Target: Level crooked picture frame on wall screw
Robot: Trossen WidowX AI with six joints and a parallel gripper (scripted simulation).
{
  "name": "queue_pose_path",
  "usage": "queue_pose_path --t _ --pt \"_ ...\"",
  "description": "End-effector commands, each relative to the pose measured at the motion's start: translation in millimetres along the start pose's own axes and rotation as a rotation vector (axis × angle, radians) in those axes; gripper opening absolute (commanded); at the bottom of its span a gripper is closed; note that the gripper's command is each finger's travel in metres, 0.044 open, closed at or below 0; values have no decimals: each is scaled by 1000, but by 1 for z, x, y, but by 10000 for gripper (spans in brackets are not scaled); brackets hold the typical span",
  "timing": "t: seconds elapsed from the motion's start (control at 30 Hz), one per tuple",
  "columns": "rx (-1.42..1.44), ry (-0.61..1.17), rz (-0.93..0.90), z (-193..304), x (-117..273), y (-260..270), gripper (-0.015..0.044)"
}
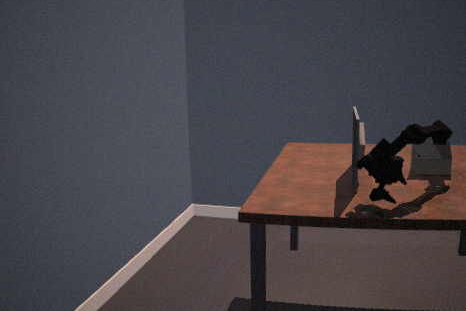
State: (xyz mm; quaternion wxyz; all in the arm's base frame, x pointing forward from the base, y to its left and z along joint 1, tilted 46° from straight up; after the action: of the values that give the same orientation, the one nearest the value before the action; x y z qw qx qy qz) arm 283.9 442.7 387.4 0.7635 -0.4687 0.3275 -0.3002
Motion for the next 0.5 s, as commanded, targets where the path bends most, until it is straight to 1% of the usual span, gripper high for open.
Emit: queue_pose_path --t 0.0,0.13,0.17,0.33,0.47 --pt "-13 6 1 1 1 -2 374" --pt "-278 131 41 10 28 -38 269" --pt "-357 168 58 12 36 -48 260" --pt "-741 350 185 12 78 -93 260" --pt "-1036 485 338 1 113 -123 260"
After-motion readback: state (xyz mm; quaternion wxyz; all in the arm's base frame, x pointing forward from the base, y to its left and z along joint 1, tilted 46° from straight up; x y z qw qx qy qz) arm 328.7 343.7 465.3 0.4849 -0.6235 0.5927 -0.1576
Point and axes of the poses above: the point midway between the two fingers, 35 mm back from their tips, its own x axis back along the fingers, its own y axis across the jaws, z = x × y, the point moved 2 cm from there along x, back along the fingers, and after that the axes turned 15 degrees about -x, right-handed, at the moved point
